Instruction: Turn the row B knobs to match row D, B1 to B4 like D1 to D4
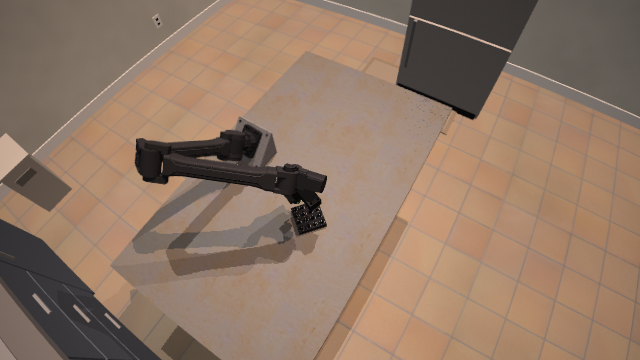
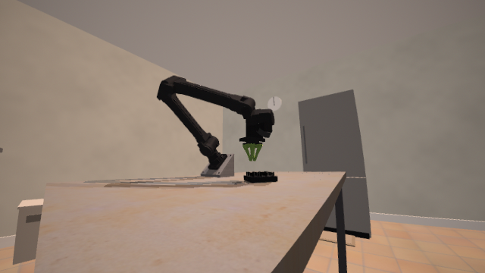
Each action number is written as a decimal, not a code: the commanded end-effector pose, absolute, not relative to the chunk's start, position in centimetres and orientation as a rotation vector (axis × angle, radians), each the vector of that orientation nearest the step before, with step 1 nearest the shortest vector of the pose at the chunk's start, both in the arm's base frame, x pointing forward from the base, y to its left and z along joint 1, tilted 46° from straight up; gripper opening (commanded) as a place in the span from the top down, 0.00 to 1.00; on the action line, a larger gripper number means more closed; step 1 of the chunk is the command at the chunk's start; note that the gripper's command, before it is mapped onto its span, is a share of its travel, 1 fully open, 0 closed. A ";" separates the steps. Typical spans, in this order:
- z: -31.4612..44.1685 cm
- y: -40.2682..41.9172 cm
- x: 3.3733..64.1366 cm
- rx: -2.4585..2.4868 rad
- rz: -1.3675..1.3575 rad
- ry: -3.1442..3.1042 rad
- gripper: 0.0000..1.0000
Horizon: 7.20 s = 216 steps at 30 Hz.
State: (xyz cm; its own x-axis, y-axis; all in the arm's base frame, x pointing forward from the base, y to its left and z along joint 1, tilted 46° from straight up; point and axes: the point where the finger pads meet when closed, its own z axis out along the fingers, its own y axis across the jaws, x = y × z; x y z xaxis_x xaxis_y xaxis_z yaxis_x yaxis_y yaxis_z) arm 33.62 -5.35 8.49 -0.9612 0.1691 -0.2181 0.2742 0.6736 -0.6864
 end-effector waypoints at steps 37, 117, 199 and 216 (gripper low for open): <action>10.4 -3.9 35.6 0.404 -1.099 2.680 0.81; 5.7 -8.1 34.5 0.402 -1.147 2.720 0.81; 6.6 -7.0 34.6 0.400 -1.115 2.687 0.81; 6.6 -7.0 34.6 0.400 -1.115 2.687 0.81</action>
State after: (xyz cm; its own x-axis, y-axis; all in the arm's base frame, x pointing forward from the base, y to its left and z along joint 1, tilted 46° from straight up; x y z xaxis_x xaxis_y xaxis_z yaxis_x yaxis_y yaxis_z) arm 33.40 -8.09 5.43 -0.9529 0.1875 -0.2385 0.3017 0.6691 -0.6792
